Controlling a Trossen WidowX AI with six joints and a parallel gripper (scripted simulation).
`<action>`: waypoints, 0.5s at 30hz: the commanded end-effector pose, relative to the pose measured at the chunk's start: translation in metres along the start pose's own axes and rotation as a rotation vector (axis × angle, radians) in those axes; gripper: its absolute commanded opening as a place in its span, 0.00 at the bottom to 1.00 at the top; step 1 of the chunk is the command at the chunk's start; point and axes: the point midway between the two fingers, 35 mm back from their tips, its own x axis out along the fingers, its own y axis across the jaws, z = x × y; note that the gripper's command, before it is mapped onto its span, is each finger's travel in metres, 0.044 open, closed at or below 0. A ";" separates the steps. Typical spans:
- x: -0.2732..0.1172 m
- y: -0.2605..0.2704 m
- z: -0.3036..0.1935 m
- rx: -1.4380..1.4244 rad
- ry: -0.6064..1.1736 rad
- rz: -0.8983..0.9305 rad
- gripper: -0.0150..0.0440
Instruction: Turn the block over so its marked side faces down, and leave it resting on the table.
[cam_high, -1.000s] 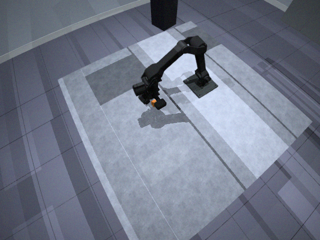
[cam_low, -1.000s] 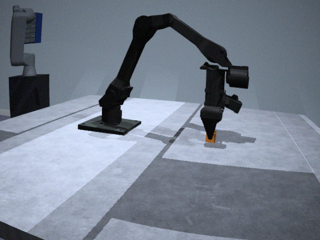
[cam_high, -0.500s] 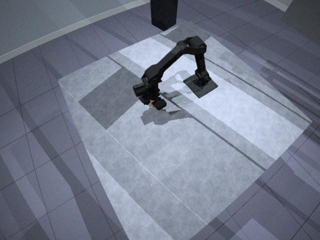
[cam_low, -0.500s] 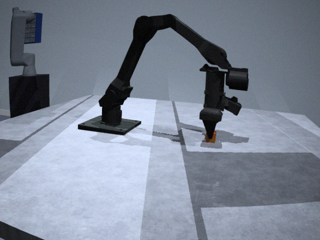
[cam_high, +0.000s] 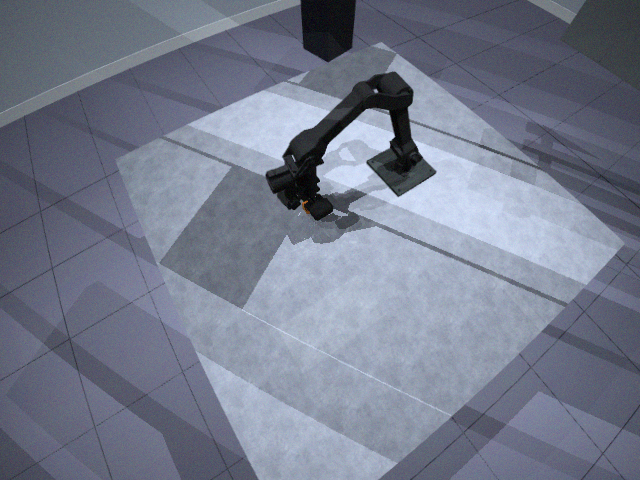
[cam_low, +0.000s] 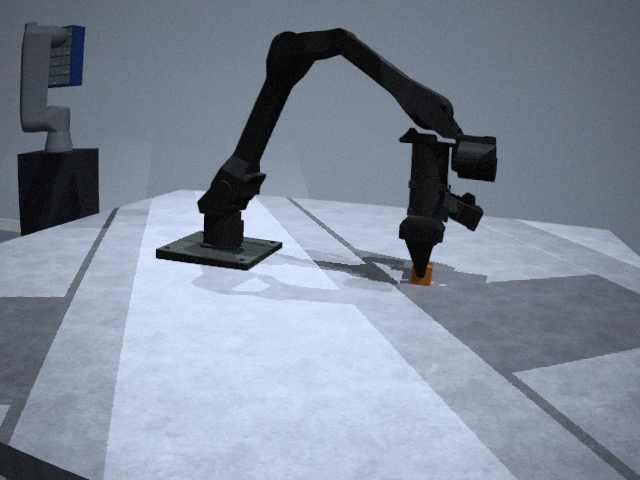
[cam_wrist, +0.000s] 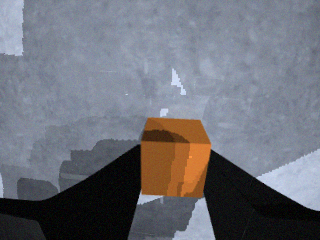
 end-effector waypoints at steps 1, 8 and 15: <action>-0.008 -0.001 0.000 0.003 0.000 -0.004 0.25; -0.030 0.000 0.000 0.003 0.000 -0.004 0.25; -0.026 -0.001 0.002 0.006 -0.084 -0.003 0.25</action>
